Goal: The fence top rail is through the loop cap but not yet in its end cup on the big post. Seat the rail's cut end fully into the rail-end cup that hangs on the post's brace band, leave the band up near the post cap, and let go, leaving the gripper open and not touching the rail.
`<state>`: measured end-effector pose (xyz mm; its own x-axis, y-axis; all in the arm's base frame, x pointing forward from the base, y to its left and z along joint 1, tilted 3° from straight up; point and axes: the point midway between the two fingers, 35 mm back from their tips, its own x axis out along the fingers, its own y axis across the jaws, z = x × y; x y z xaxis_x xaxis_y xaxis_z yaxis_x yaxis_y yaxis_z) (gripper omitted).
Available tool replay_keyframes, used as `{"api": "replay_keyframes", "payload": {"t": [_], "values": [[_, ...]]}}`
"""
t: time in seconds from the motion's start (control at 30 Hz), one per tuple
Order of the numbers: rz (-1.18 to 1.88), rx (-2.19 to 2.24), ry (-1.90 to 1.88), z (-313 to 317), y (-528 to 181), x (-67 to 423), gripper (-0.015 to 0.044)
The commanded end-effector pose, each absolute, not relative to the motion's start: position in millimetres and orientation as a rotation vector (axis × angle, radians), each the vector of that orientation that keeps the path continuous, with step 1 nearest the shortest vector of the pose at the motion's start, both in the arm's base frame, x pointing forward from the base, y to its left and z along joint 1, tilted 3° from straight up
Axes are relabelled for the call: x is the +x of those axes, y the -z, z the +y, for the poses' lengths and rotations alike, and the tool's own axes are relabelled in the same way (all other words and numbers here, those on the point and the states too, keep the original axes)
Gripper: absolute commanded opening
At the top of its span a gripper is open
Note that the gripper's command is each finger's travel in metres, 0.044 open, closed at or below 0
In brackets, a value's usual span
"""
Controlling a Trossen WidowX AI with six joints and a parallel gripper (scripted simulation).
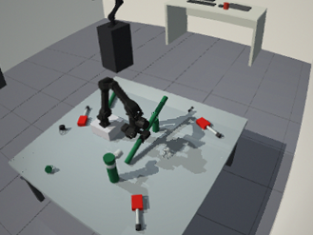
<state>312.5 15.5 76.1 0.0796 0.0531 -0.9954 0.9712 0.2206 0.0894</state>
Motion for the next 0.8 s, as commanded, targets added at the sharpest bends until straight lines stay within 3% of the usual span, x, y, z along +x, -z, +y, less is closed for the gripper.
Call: {"api": "replay_keyframes", "payload": {"t": [0.0,0.77], "values": [[1.284,1.105,0.976,15,-66,311,0.044],[1.284,1.105,0.976,17,-34,315,0.044]]}}
